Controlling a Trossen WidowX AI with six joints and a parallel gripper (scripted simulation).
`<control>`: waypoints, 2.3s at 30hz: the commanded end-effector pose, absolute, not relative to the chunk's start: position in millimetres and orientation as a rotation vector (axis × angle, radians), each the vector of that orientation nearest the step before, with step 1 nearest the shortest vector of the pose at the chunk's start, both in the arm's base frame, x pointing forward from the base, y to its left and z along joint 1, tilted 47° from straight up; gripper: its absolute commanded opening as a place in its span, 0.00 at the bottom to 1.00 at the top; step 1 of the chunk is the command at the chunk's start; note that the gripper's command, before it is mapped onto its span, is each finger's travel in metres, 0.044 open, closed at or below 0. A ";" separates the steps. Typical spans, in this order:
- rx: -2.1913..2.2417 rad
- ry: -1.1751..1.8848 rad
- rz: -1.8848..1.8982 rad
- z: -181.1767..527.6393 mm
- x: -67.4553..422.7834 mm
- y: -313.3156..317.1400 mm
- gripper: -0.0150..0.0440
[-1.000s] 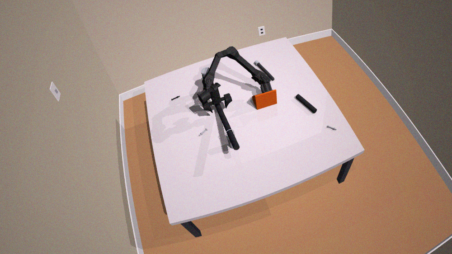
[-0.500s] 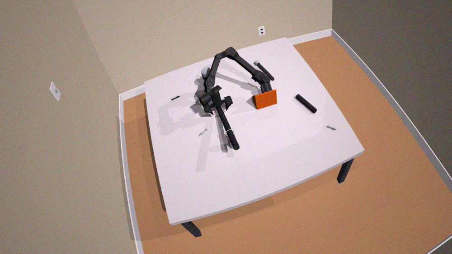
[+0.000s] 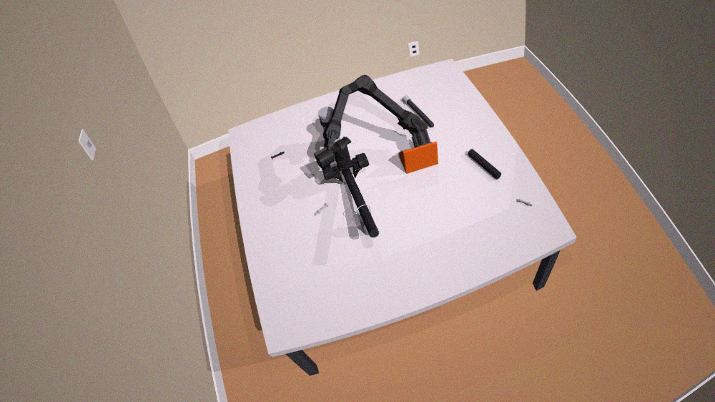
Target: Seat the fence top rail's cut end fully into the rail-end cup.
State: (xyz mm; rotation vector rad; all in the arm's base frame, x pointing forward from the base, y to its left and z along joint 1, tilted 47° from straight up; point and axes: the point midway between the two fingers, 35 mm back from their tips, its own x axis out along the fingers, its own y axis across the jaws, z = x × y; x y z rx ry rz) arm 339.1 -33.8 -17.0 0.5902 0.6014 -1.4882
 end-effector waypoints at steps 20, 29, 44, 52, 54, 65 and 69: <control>0.541 0.564 -1.520 -3.7 336.8 -20.2 0.25; 0.450 0.460 -1.555 21.6 335.5 1.3 0.25; 0.349 0.318 -1.541 56.3 337.3 28.7 0.25; 0.349 0.340 -1.550 50.5 333.8 26.6 0.25; 0.349 0.340 -1.550 50.5 333.8 26.6 0.25; 0.350 0.340 -1.549 53.8 336.8 28.2 0.25; 0.351 0.341 -1.547 55.4 338.1 28.8 0.25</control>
